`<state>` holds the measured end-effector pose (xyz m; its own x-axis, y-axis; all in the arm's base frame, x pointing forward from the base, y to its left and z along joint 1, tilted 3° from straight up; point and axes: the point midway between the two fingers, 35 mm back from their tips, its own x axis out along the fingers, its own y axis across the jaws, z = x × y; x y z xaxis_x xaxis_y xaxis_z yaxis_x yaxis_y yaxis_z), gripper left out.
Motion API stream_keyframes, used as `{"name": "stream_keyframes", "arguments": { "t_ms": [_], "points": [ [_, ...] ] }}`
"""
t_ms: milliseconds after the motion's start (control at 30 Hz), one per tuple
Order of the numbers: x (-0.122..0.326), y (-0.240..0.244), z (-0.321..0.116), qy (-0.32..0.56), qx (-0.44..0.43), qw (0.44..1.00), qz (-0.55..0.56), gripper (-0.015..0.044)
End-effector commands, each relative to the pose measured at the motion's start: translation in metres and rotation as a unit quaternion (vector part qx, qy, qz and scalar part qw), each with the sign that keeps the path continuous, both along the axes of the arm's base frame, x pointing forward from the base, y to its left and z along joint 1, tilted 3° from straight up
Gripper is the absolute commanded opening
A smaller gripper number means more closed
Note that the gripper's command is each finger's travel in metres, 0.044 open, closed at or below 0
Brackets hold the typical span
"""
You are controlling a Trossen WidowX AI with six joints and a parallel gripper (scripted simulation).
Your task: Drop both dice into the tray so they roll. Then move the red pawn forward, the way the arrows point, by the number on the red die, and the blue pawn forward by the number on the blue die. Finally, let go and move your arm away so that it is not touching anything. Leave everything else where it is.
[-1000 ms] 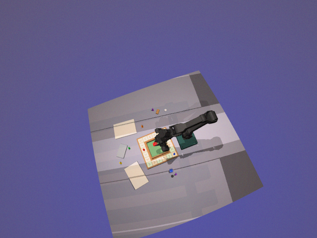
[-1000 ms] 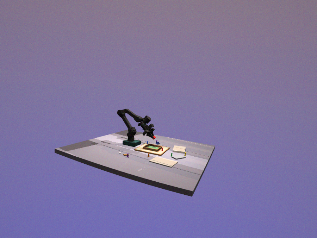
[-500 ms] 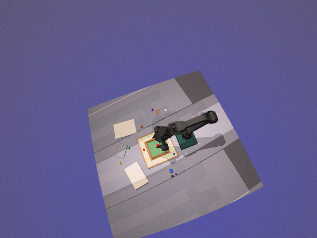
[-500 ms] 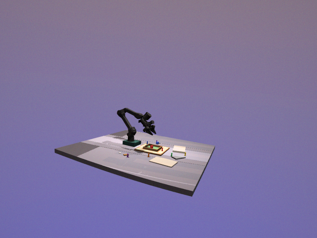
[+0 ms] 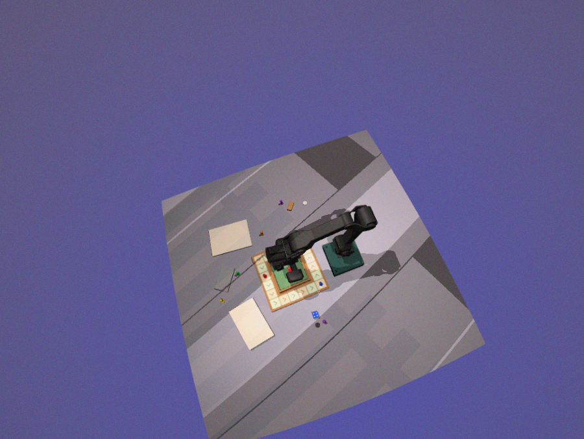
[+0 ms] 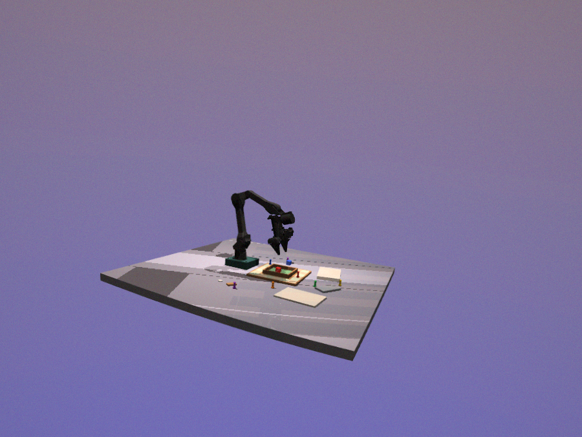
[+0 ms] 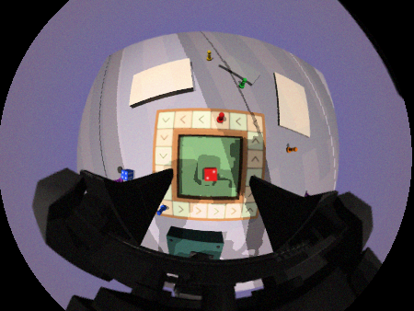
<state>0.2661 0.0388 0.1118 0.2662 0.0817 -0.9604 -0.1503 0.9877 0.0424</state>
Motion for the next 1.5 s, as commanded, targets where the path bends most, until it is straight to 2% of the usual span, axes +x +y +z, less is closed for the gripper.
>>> {"name": "stream_keyframes", "arguments": {
  "t_ms": [0,133,167,200,267,400,433,800,1033,1467],
  "points": [
    [0.005,0.001,-0.013,0.112,-0.021,0.993,0.009,0.044],
    [0.006,0.002,-0.018,0.143,-0.026,0.989,0.011,0.044],
    [0.005,0.001,-0.013,0.1,-0.017,0.995,0.005,0.044],
    [0.005,0.001,-0.013,0.1,-0.017,0.995,0.005,0.044],
    [0.005,0.01,-0.014,0.102,-0.015,0.995,0.004,0.0387],
    [0.003,0.064,-0.02,0.114,-0.01,0.993,0.0,0.0282],
    [0.001,0.078,-0.022,0.117,-0.009,0.993,-0.001,0.0275],
    [-0.068,0.216,-0.042,0.148,-0.014,0.989,-0.016,0.0275],
    [-0.076,0.222,-0.042,0.149,-0.014,0.989,-0.017,0.0275],
    [-0.078,0.226,-0.071,0.149,-0.014,0.989,-0.017,0.0275]
  ]
}}
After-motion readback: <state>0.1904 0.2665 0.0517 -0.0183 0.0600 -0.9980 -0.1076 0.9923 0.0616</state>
